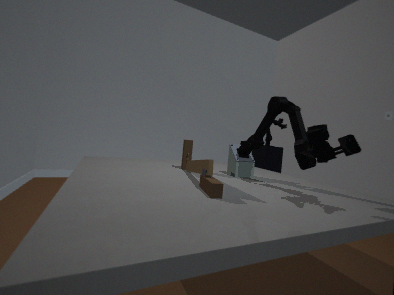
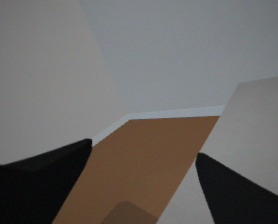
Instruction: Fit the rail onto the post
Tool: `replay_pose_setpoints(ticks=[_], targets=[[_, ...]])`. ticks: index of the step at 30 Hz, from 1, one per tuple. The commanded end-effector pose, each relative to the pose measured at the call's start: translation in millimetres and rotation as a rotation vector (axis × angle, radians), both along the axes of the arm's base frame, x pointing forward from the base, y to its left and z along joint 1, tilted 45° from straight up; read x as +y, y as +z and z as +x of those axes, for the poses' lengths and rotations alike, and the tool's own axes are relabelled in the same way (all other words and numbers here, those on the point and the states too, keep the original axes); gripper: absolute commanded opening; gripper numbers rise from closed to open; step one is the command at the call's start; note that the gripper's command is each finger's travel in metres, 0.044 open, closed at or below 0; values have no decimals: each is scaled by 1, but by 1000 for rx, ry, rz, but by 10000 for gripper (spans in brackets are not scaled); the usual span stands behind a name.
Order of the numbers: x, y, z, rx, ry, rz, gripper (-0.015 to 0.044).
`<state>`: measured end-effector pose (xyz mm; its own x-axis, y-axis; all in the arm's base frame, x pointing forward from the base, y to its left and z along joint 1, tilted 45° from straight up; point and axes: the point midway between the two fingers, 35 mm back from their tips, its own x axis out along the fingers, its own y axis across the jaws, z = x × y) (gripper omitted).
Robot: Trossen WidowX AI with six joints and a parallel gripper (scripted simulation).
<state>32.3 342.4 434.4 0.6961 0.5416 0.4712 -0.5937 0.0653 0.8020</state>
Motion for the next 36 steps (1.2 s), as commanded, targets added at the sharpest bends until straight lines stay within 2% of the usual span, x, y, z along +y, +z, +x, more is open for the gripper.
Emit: replay_pose_setpoints(ticks=[1, 2, 19, 28, 36], targets=[[0, 0, 1, -5, -5, -6, 426], [2, -1, 5, -18, -19, -22, 440], [20, -25, 149, -373, -467, -658, 440], [-1, -53, 232, -448, -631, -1008, 440], [-41, -83, 303, -462, -723, -1327, 440]])
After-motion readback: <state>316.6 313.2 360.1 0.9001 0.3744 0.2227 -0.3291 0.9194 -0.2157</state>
